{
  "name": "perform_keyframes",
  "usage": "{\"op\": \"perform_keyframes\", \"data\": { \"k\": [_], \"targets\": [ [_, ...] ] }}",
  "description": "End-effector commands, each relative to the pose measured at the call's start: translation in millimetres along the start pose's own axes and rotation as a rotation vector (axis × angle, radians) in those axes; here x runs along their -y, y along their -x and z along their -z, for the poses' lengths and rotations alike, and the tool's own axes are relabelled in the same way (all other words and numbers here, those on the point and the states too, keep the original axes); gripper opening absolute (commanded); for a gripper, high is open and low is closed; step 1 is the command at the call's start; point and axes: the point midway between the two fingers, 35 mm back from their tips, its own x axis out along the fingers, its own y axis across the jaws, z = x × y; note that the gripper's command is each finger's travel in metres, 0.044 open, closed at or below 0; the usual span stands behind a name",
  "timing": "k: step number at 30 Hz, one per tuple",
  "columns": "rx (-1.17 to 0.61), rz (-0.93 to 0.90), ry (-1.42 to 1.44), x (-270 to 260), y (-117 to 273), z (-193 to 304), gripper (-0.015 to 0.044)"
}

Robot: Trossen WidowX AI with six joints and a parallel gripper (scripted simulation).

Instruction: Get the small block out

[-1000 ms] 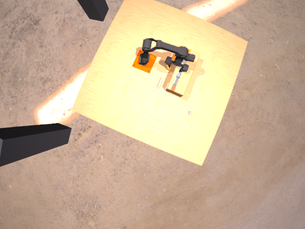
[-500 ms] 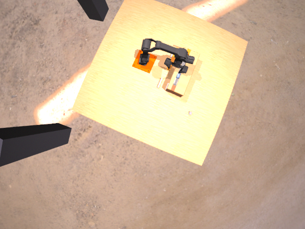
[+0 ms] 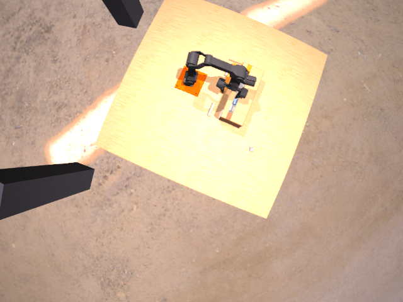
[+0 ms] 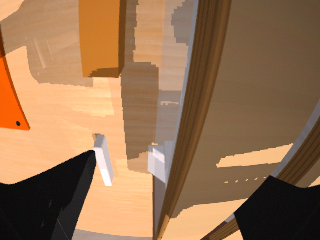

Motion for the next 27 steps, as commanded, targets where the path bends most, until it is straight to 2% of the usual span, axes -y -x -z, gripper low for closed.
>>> {"op": "perform_keyframes", "data": {
  "k": [1, 27],
  "targets": [
    [-0.003, 0.002, 0.001, 0.5, 2.2, -5.7, 0.04],
    [-0.005, 0.002, 0.001, 0.7, -3.8, 11.8, 0.04]
  ]
}}
